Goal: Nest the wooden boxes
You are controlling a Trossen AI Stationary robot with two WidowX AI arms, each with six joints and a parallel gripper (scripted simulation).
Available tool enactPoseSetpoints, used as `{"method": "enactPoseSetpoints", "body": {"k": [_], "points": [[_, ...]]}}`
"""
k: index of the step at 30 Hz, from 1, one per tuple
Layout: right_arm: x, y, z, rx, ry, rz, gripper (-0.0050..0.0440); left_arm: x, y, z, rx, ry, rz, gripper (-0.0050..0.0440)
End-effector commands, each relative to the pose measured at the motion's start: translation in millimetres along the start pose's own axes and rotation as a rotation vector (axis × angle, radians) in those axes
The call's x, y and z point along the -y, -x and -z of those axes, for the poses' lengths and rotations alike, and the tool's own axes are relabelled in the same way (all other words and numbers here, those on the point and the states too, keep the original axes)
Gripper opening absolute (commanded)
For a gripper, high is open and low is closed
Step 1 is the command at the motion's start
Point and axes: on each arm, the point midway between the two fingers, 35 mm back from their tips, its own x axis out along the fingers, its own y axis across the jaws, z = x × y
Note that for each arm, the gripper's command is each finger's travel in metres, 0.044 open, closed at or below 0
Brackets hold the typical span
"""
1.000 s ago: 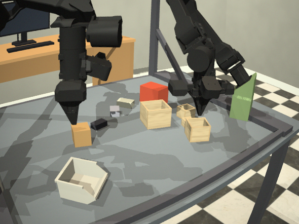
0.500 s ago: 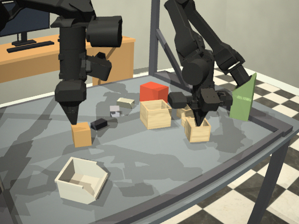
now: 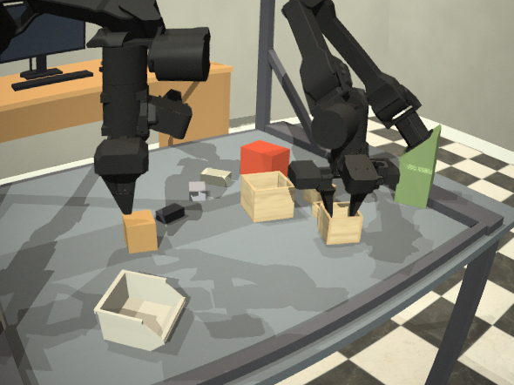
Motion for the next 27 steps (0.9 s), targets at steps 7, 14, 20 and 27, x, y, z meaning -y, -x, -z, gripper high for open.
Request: {"method": "enactPoseSetpoints", "body": {"k": [7, 14, 20, 27], "points": [[-1.2, 3.1, -0.6, 0.012, 0.009, 0.000, 0.0400, 4.4, 2.8, -1.3, 0.011, -0.010, 0.011, 0.0264], [-1.2, 3.1, -0.6, 0.012, 0.009, 0.000, 0.0400, 7.2, 5.7, -3.1, 0.018, -0.015, 0.016, 0.0264], [-1.2, 3.1, -0.6, 0.012, 0.009, 0.000, 0.0400, 7.7, 29.1, -5.2, 0.027, -0.022, 0.013, 0.0264], [-1.2, 3.1, -0.6, 0.012, 0.009, 0.000, 0.0400, 6.6, 58.0, -3.9, 0.027, -0.022, 0.011, 0.0264]]}}
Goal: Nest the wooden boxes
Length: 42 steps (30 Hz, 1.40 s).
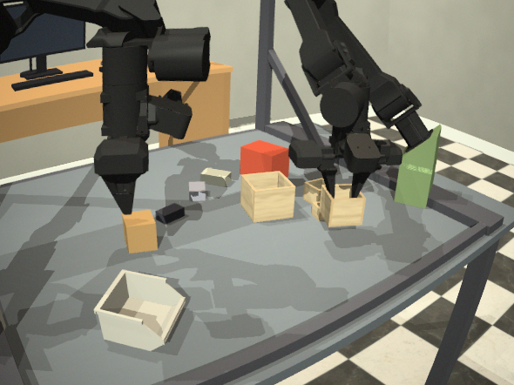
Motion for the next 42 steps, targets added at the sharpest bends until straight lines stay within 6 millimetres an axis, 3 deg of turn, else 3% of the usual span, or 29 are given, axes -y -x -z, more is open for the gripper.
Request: {"method": "enactPoseSetpoints", "body": {"k": [1, 6, 13, 21, 28, 30, 35, 42], "points": [[-1.2, 3.1, -0.6, 0.012, 0.009, 0.000, 0.0400, 5.4, 27.4, -2.0, 0.026, -0.022, 0.012, 0.0264], [-1.2, 3.1, -0.6, 0.012, 0.009, 0.000, 0.0400, 4.6, 30.1, -1.7, 0.020, -0.017, 0.012, 0.0264], [-1.2, 3.1, -0.6, 0.012, 0.009, 0.000, 0.0400, 21.6, 31.4, 7.0, 0.031, -0.023, 0.009, 0.0264], [-1.2, 3.1, -0.6, 0.012, 0.009, 0.000, 0.0400, 66.2, 47.9, 46.1, 0.039, -0.025, 0.002, 0.0264], [-1.2, 3.1, -0.6, 0.012, 0.009, 0.000, 0.0400, 97.9, 64.2, 92.3, 0.029, -0.024, 0.013, 0.0264], [-1.2, 3.1, -0.6, 0.012, 0.009, 0.000, 0.0400, 97.9, 64.2, 92.3, 0.029, -0.024, 0.013, 0.0264], [-1.2, 3.1, -0.6, 0.012, 0.009, 0.000, 0.0400, 109.1, 72.4, 116.6, 0.014, -0.020, 0.023, 0.0264], [-0.7, -6.6, 1.9, 0.008, 0.056, 0.085, 0.0400, 106.7, 69.7, 114.7, 0.008, -0.011, 0.015, 0.0264]]}}
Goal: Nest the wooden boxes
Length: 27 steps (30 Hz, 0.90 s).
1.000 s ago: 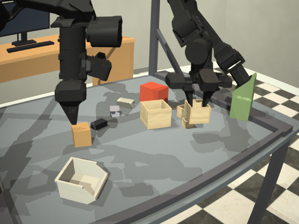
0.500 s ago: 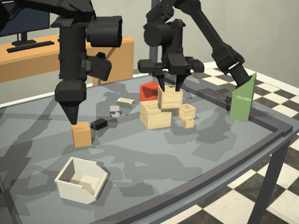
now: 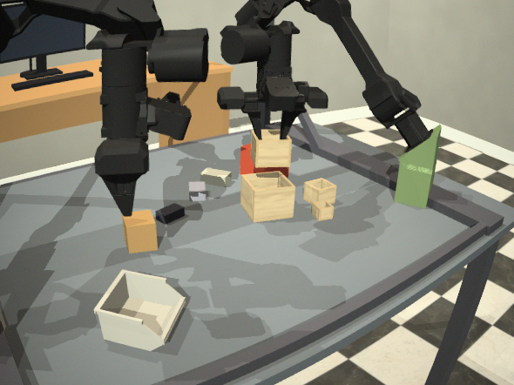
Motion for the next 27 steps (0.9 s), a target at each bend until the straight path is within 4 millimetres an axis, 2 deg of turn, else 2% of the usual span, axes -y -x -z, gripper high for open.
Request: {"method": "enactPoseSetpoints", "body": {"k": [1, 13, 20, 22, 27], "points": [[-2.1, -7.2, 0.5, 0.009, 0.055, 0.089, 0.0400, 4.2, 5.3, 3.1, 0.012, -0.013, 0.014, 0.0264], [-11.2, -30.0, -14.2, 0.135, 0.244, 0.383, 0.0400, 4.2, 5.3, 3.1, 0.012, -0.013, 0.014, 0.0264], [-33.0, -36.0, -29.0, 0.317, 0.348, 0.515, 0.0400, 4.2, 5.3, 3.1, 0.012, -0.013, 0.014, 0.0264], [-33.0, -36.0, -29.0, 0.317, 0.348, 0.515, 0.0400, 4.2, 5.3, 3.1, 0.012, -0.013, 0.014, 0.0264], [-56.6, -35.9, -37.1, 0.481, 0.401, 0.560, 0.0400, 4.2, 5.3, 3.1, 0.012, -0.013, 0.014, 0.0264]]}}
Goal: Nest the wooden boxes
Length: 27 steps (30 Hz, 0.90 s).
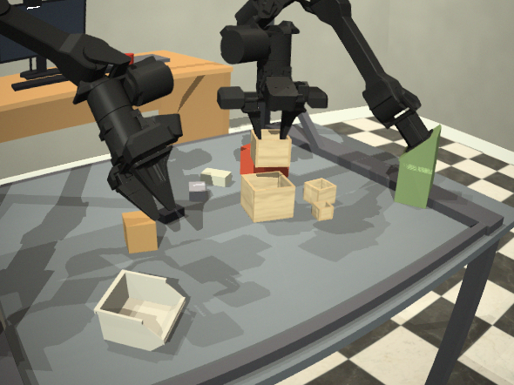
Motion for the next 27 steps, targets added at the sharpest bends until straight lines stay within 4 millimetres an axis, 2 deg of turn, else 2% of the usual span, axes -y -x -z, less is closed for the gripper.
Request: {"method": "enactPoseSetpoints", "body": {"k": [1, 10, 12, 19, 27], "points": [[-13.0, 9.5, -14.5, 0.143, 0.009, 0.058, 0.0400, 4.0, 5.2, 2.5, 0.013, -0.014, 0.014, 0.0264], [-50.0, 41.0, -39.7, 0.469, -0.050, 0.083, 0.0400, 4.0, 5.2, 2.5, 0.013, -0.014, 0.014, 0.0264], [-50.0, 41.0, -39.7, 0.469, -0.050, 0.083, 0.0400, 4.0, 5.2, 2.5, 0.013, -0.014, 0.014, 0.0264], [-77.0, 77.8, -48.3, 0.713, -0.173, 0.023, 0.0400, 4.0, 5.2, 2.5, 0.013, -0.014, 0.014, 0.0264], [-97.2, 125.2, -43.6, 0.944, -0.392, -0.117, 0.0400, 4.0, 5.2, 2.5, 0.013, -0.014, 0.014, 0.0264]]}}
